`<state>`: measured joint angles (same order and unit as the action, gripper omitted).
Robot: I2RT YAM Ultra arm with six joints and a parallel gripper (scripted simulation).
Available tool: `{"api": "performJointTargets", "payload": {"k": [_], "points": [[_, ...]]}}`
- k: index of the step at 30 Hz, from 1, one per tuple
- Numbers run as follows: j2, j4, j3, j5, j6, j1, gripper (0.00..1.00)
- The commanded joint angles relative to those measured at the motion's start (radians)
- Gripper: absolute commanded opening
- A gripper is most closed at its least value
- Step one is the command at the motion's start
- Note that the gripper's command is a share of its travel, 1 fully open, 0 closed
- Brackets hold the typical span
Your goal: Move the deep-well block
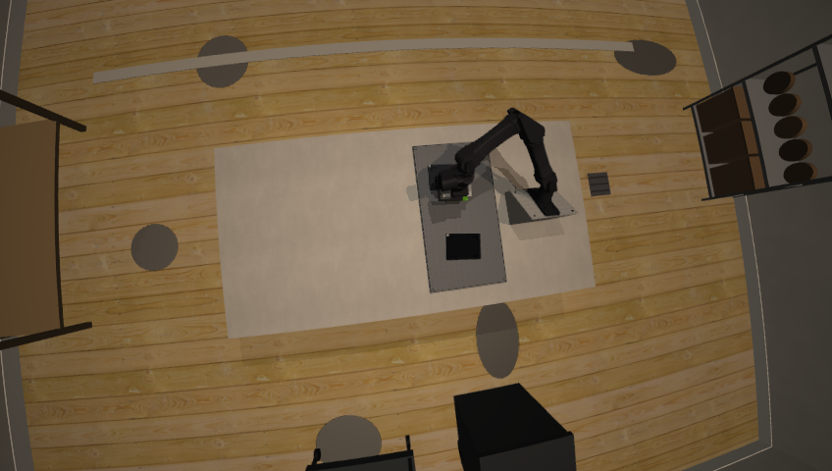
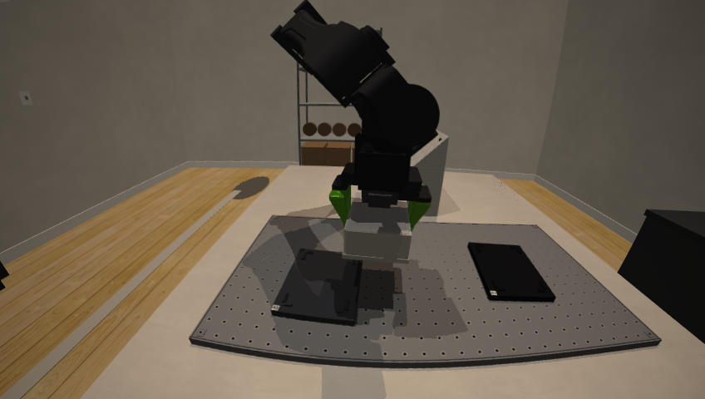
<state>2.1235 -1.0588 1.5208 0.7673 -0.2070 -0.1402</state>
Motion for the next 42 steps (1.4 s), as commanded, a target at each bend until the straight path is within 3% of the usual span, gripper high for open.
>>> {"api": "performJointTargets", "payload": {"k": [1, 23, 28, 42], "points": [[-0.046, -0.02, 0.036, 0.012, 0.047, -0.002, 0.0], [-0.099, -0.064, 0.147, 0.005, 0.217, 0.127, 0.0], [-0.101, -0.071, 0.167, 0.002, 0.239, 0.123, 0.0], [-0.102, -0.065, 0.135, 0.002, 0.238, 0.124, 0.0]]}}
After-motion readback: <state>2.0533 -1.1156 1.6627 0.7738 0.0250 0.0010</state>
